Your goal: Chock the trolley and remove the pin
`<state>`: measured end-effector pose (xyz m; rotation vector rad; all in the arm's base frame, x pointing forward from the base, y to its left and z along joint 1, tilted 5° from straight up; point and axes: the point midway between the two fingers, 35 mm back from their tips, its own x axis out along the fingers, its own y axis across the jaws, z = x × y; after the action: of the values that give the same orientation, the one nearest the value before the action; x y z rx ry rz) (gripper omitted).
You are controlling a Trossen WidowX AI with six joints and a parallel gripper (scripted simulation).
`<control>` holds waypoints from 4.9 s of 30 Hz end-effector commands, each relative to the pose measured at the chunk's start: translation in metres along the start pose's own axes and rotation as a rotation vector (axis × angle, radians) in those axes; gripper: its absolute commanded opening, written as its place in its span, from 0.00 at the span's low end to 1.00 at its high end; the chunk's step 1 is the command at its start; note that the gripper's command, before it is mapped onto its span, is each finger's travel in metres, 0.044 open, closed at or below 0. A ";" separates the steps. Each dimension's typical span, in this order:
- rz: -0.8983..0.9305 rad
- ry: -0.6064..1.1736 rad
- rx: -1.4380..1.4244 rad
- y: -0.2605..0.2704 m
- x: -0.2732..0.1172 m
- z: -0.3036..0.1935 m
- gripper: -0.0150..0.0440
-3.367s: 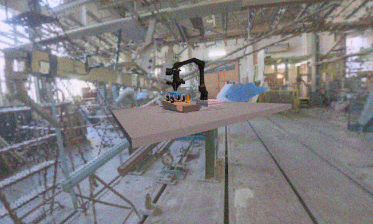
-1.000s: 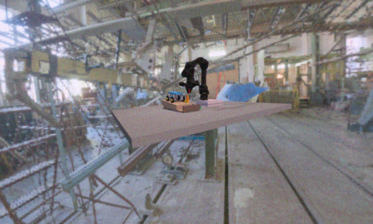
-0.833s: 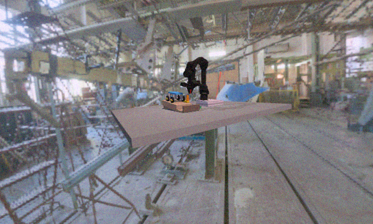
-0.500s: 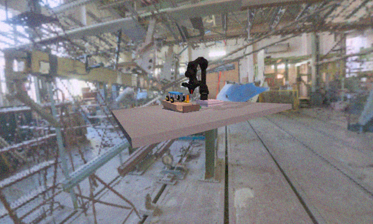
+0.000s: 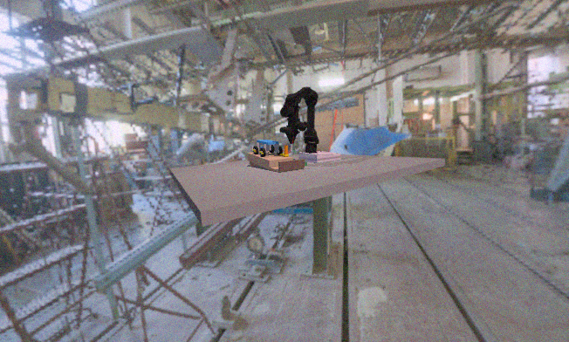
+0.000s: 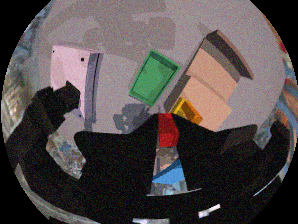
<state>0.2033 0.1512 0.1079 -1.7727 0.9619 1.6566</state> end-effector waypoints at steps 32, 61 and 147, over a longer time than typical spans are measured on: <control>-0.172 -0.122 -0.973 0.002 -0.002 -0.007 0.25; -0.310 -0.206 -1.014 0.020 0.038 0.018 0.25; -0.336 -0.219 -1.013 0.027 0.110 0.012 0.58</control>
<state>0.1738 0.1295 0.0025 -2.0783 -0.3696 2.2064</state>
